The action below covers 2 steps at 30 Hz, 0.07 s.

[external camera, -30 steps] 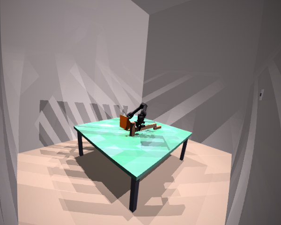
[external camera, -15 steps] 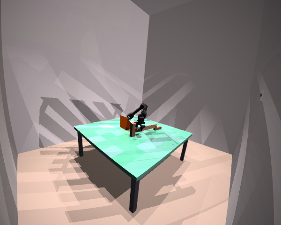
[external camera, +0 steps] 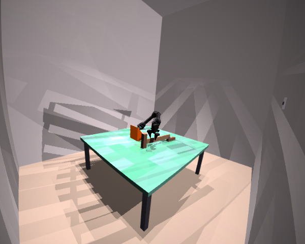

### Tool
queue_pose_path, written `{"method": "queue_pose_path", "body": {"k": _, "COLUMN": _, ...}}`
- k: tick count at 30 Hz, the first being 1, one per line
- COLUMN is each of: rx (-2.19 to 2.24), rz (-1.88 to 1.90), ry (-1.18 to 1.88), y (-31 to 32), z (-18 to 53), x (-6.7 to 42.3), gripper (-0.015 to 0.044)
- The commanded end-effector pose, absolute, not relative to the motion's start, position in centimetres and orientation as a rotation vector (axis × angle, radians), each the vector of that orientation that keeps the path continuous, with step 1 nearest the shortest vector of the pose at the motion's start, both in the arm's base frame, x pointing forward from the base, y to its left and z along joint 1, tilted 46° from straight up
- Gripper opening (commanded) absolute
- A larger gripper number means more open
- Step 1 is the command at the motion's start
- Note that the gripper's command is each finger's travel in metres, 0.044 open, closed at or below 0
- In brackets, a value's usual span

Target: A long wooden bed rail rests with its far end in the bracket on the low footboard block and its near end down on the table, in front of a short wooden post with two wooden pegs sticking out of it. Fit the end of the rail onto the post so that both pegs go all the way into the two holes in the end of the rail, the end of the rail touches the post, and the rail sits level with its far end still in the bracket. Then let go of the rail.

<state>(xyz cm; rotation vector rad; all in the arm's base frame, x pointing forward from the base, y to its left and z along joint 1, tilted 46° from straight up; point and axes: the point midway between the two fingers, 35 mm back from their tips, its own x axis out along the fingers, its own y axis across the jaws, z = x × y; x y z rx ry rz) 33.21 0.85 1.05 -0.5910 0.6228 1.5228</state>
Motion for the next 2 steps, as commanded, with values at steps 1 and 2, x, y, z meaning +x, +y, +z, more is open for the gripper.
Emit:
{"method": "queue_pose_path", "body": {"k": 1, "rx": -0.585, "rz": 1.522, "ry": 0.630, "y": 0.85, "z": 1.05, "x": 33.18, "gripper": 0.0440}}
{"method": "queue_pose_path", "body": {"k": 2, "rx": -0.585, "rz": 1.522, "ry": 0.630, "y": 0.85, "z": 1.05, "x": 33.18, "gripper": 0.0440}}
